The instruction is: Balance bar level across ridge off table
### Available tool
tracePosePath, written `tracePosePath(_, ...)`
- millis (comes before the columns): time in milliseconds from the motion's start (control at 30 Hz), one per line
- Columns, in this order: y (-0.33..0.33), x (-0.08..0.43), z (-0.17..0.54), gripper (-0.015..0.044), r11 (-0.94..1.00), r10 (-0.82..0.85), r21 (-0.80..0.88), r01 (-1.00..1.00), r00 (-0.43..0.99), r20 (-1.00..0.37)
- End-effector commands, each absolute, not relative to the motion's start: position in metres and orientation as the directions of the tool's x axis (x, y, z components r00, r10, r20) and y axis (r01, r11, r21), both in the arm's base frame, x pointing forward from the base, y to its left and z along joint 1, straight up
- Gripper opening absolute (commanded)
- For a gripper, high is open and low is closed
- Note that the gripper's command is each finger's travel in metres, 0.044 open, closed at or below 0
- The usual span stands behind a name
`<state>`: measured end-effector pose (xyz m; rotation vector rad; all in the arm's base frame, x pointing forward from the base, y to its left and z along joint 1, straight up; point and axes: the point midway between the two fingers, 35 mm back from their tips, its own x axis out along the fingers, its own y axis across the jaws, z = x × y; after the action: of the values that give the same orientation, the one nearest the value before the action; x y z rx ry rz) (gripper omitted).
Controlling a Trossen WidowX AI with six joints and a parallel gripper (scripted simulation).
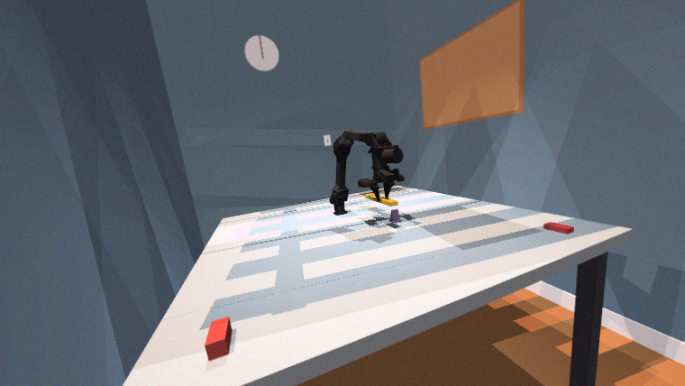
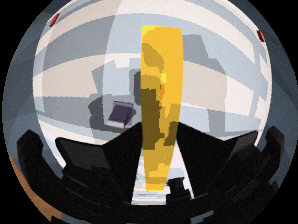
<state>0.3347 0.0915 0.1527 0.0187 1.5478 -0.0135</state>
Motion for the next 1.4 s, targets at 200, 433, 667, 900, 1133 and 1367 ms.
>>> tracePosePath(200,0.13,0.336,0.155,0.0,0.993,0.011,0.014,0.116,0.029,-1.0)
tracePosePath(433,0.153,0.334,0.154,0.0,0.983,0.013,0.018,0.181,0.029,-1.0)
tracePosePath(667,0.156,0.334,0.149,0.0,0.983,0.013,0.018,0.185,0.029,-1.0)
tracePosePath(900,0.157,0.335,0.137,0.0,0.982,0.013,0.019,0.185,0.029,-0.999)
tracePosePath(1133,0.156,0.335,0.126,0.0,0.982,0.013,0.018,0.186,0.029,-0.999)
tracePosePath(1367,0.155,0.335,0.114,0.0,0.982,0.013,0.018,0.186,0.029,-1.0)
